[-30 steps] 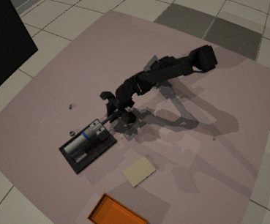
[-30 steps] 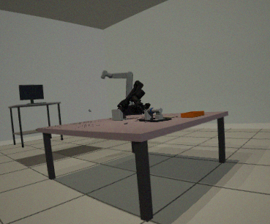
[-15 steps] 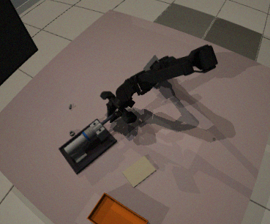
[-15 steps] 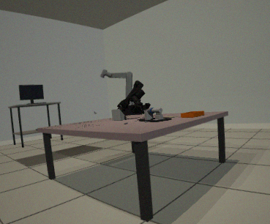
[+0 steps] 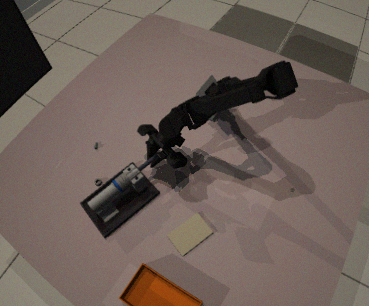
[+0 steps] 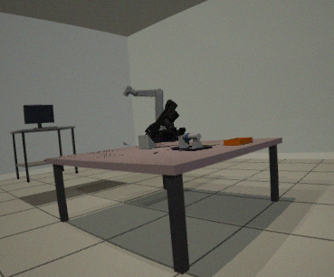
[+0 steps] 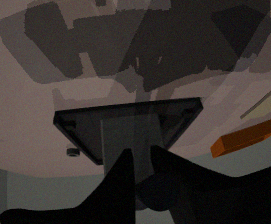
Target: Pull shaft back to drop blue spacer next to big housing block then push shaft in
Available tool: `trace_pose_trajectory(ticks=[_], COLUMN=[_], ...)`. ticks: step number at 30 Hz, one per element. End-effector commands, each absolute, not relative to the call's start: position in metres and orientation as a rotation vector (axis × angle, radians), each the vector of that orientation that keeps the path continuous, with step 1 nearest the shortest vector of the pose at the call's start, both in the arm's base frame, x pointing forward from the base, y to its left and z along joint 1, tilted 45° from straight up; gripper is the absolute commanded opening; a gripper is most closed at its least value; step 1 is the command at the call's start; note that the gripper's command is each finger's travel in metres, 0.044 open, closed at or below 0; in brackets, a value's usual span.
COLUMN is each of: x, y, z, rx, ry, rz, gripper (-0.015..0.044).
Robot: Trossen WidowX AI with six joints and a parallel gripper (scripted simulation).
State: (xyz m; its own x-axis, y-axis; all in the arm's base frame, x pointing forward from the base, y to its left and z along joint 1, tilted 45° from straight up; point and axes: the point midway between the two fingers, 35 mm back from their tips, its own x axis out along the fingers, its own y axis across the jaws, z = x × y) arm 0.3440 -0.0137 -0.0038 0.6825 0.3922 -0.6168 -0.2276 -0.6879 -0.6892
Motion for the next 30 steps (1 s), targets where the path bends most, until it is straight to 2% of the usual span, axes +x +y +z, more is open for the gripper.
trace_pose_trajectory(ticks=[1,30], x=[0.3433,0.3401], y=[-0.0136,-0.0131], z=[-0.0037,-0.0032], rx=[-2.111,-2.111], ry=[-0.13,-0.13], rz=[1.005,1.005], gripper=[0.0,0.0])
